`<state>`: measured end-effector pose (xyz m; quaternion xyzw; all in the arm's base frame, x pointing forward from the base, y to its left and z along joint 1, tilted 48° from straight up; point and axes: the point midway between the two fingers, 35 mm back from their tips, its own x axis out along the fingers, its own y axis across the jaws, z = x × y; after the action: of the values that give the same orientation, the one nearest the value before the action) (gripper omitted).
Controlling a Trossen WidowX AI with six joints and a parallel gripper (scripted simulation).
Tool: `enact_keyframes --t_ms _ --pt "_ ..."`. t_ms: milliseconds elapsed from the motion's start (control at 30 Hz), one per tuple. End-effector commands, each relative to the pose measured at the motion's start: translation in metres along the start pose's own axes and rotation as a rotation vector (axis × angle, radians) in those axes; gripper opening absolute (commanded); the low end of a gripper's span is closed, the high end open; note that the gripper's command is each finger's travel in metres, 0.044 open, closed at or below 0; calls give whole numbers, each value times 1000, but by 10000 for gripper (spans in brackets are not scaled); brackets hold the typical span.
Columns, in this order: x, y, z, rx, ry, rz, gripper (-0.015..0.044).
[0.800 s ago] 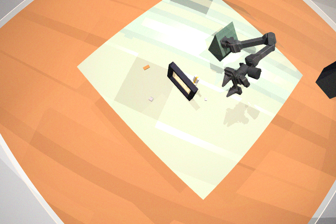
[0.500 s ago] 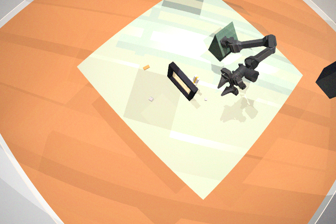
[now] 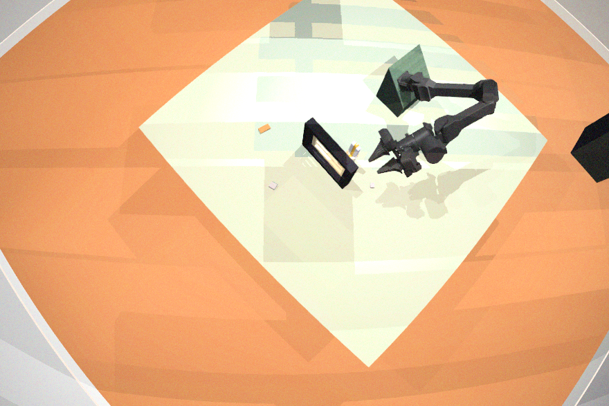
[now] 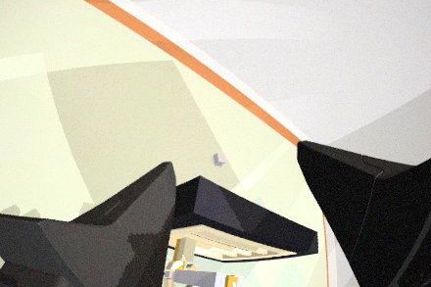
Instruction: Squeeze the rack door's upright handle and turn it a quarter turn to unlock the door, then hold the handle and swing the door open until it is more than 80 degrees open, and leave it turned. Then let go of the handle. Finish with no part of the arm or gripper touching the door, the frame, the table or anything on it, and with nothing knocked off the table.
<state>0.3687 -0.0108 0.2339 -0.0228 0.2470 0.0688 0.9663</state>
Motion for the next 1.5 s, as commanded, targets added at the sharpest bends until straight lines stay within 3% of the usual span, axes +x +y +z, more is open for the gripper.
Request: enact_keyframes --t_ms 0,767,1467 --pt "10 -3 -12 8 93 37 288" --pt "37 -16 -83 212 591 313 288" --pt "34 -25 -113 580 888 600 288"
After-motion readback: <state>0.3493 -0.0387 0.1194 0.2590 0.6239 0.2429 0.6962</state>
